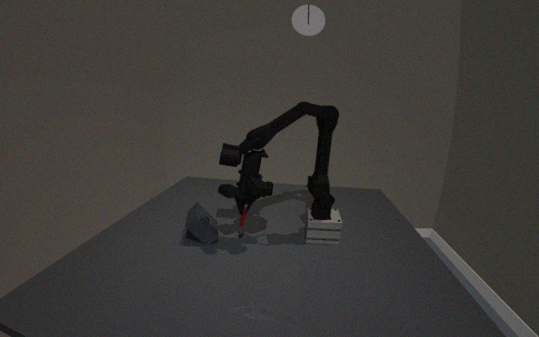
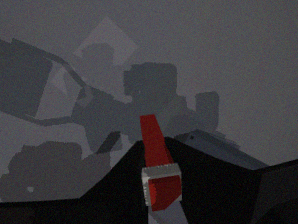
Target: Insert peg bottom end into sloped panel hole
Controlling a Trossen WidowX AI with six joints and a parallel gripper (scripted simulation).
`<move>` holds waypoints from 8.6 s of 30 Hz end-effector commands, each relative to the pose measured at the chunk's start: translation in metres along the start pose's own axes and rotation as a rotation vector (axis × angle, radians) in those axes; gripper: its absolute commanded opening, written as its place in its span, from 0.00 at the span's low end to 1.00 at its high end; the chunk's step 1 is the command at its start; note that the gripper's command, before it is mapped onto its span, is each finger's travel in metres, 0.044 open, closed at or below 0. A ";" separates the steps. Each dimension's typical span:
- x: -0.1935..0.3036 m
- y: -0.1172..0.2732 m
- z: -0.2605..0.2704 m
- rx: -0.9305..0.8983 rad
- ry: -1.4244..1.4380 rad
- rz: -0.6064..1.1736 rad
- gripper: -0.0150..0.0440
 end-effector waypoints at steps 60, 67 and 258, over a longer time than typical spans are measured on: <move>0.021 0.002 0.012 0.235 -0.725 0.023 0.25; 0.023 0.003 0.014 0.263 -0.802 0.018 0.25; 0.086 -0.041 0.001 0.740 -1.958 -0.303 0.25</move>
Point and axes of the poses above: the point midway between the two fingers, 35 mm back from their tips, its own y axis back along the fingers, its own z axis across the jaws, x = y × z, the point moved 3 cm from there along y, back along the fingers, and after that the axes turned 4 degrees about y, right-handed, at the moved point
